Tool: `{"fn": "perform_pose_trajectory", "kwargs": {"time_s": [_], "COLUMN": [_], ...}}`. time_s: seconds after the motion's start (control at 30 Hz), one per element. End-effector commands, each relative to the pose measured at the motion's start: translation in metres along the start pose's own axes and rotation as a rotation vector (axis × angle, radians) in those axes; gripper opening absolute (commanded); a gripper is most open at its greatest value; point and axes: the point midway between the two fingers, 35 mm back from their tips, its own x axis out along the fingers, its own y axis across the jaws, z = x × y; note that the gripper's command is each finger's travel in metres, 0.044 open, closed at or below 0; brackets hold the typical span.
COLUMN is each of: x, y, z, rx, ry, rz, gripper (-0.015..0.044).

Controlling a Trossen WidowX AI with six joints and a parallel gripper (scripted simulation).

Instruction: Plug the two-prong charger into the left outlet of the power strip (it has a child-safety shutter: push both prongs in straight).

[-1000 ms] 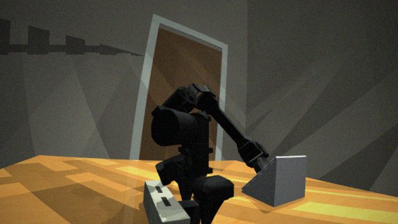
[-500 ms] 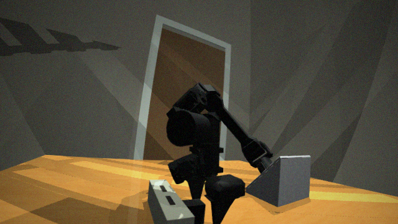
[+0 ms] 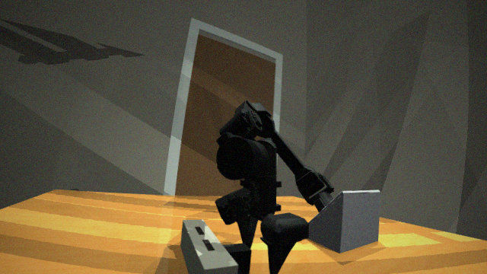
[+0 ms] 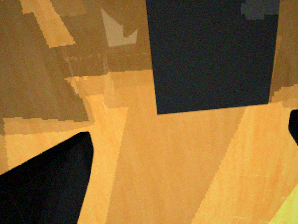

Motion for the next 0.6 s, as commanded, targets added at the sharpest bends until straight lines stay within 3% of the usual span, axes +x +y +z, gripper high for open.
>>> {"fn": "perform_pose_trajectory", "kwargs": {"time_s": [0.0,0.47,0.57], "x": [-0.001,0.001,-0.015], "y": [0.001,0.0,0.001], "z": [-0.006,-0.021,-0.01], "rx": [0.003,0.003,0.02], "ry": [0.0,0.0,-0.153], "rz": [0.006,0.005,-0.016], "gripper": [0.044,0.044,0.044]}}
